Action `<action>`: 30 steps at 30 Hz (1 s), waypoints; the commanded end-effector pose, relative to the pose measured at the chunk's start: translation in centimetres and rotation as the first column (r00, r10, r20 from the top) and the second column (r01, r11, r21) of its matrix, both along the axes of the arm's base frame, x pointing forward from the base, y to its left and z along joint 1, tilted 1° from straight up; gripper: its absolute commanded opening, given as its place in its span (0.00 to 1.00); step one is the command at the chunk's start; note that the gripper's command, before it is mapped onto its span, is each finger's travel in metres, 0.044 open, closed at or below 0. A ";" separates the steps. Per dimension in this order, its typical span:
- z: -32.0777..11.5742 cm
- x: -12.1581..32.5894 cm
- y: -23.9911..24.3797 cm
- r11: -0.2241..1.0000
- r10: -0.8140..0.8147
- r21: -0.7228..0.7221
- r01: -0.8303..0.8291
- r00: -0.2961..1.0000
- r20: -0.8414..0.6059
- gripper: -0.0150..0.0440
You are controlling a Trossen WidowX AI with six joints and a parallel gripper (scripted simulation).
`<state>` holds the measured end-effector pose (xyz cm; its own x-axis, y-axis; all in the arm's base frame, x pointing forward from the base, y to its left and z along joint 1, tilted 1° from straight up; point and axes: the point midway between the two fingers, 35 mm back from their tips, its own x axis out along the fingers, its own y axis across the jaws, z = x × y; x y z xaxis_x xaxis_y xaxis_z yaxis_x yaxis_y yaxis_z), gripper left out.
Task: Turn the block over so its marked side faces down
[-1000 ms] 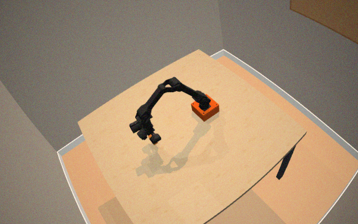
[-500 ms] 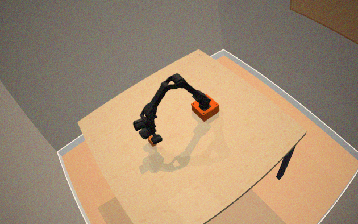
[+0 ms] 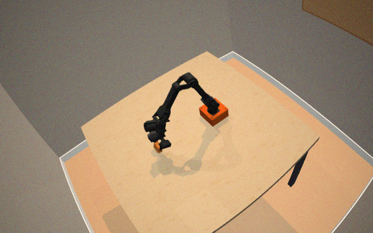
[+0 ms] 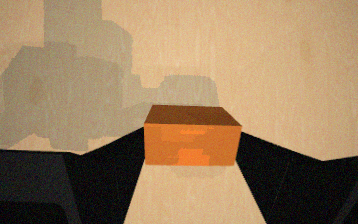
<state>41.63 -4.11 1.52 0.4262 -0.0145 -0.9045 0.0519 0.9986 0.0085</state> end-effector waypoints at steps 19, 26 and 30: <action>-1.2 0.3 0.0 1.000 0.004 -0.012 -0.001 0.970 0.244 0.25; -2.5 0.8 -0.1 1.000 0.003 -0.016 0.003 0.939 0.345 0.25; -3.1 0.9 -0.1 1.000 0.003 -0.019 0.005 0.916 0.400 0.25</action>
